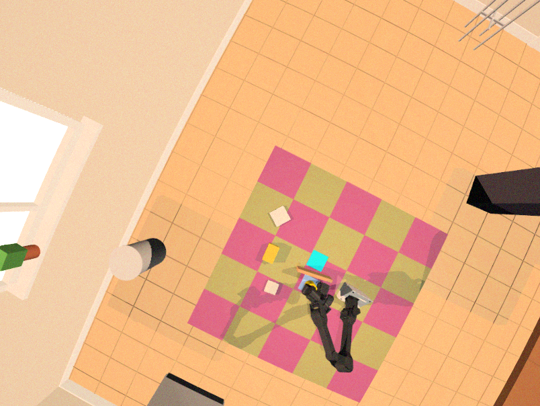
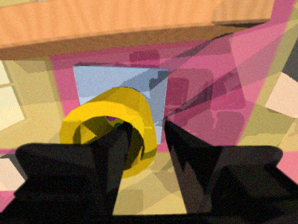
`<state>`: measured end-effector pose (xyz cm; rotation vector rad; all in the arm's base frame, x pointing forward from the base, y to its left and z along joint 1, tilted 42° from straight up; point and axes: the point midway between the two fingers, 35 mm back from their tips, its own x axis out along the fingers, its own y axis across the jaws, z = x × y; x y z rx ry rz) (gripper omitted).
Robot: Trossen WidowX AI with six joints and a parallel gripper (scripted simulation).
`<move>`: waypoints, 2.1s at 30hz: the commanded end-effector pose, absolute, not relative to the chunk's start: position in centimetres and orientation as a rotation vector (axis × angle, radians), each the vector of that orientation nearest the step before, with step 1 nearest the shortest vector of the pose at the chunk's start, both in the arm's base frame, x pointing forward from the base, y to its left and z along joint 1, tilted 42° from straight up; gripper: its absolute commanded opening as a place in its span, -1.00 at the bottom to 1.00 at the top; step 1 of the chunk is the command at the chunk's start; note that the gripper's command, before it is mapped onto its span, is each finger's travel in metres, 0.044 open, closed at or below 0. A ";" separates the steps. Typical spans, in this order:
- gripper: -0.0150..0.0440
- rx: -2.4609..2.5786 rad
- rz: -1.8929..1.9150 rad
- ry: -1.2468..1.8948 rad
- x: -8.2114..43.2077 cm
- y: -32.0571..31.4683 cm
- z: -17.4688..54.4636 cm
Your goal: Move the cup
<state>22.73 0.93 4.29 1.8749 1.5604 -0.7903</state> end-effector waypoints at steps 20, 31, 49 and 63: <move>-0.42 1.875 -0.790 1.560 22.7 0.9 4.3; -0.49 1.873 -0.795 1.557 22.7 -0.6 5.7; -0.49 1.876 -0.795 1.560 22.0 -4.2 9.7; -0.49 1.882 -0.792 1.564 21.9 -4.5 10.3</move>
